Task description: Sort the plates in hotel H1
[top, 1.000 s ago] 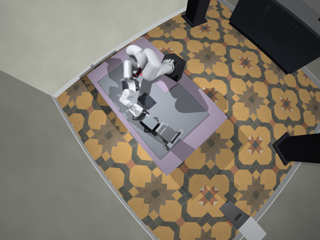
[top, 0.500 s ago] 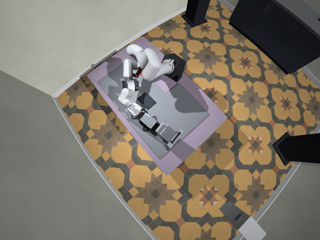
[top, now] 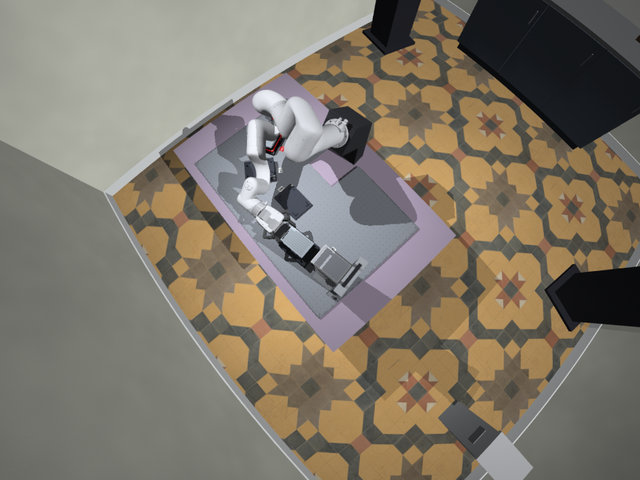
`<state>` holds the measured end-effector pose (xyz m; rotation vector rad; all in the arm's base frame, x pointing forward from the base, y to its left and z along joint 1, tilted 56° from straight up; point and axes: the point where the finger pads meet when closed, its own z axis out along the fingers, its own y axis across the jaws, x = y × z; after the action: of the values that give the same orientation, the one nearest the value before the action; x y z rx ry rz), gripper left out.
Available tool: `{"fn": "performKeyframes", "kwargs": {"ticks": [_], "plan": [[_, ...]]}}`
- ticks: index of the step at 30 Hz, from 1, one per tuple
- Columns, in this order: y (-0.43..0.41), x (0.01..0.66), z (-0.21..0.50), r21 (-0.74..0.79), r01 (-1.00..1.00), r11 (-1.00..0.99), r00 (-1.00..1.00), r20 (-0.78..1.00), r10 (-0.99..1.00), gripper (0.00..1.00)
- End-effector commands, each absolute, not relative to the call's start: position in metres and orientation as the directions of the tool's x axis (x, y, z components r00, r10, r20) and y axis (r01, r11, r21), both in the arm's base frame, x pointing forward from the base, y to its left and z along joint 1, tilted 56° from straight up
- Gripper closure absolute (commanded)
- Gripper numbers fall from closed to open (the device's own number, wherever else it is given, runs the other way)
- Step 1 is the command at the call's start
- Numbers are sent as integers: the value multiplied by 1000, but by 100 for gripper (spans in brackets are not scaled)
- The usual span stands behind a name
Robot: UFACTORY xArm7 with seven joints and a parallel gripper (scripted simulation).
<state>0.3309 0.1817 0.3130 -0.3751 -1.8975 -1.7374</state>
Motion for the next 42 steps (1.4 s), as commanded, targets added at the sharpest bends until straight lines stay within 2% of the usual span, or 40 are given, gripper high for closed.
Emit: {"fn": "performKeyframes", "kwargs": {"ticks": [1, 42], "plan": [[182, 333, 312, 833, 538, 133, -820, 553, -149, 100], [191, 383, 278, 833, 538, 133, -820, 553, -149, 100]]}}
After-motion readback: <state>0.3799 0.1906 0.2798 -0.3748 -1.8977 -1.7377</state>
